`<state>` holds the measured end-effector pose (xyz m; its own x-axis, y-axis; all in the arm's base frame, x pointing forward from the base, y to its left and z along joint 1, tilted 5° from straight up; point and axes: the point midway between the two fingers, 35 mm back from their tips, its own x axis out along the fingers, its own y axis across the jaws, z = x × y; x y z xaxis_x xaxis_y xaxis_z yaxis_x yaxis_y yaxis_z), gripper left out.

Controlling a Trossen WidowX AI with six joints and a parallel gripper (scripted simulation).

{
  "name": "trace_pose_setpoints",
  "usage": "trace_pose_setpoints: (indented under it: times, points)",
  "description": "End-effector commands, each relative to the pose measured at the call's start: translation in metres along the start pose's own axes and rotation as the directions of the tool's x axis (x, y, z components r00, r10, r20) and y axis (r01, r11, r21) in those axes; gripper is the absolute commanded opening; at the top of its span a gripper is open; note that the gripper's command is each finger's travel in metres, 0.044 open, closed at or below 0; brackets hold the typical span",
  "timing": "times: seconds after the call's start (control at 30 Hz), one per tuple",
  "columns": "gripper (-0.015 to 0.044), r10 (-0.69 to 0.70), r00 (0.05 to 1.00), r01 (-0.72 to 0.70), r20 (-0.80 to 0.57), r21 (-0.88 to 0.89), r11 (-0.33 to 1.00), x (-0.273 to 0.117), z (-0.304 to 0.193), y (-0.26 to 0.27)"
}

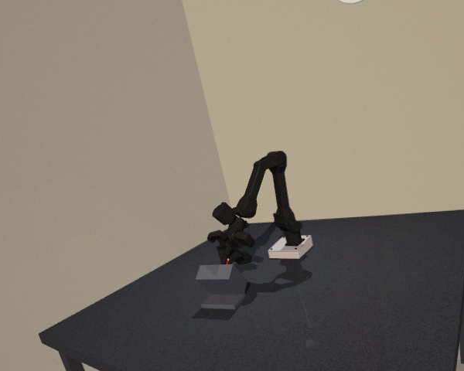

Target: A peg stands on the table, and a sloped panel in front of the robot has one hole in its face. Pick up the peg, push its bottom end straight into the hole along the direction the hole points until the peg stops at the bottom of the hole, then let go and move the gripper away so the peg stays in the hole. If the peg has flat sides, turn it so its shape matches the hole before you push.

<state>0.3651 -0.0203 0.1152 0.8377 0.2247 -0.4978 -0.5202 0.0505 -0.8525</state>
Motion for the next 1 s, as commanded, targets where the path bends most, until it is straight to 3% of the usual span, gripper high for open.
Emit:
trace_pose_setpoints:
  times: [0.0,0.27,0.8,0.97]
  points:
    - [0.0000,0.006,1.000,-0.006,-0.003,0.006,1.000,0.0021,-0.0011,0.0025]
    - [0.0000,0.000,1.000,0.000,0.000,0.000,1.000,0.0002,-0.0001,0.0001]
    - [0.0420,0.001,1.000,-0.001,0.000,0.000,1.000,-0.0016,-0.0004,-0.0002]
    - [0.0440,0.002,1.000,-0.002,-0.001,0.000,1.000,-0.0069,-0.0013,-0.0010]
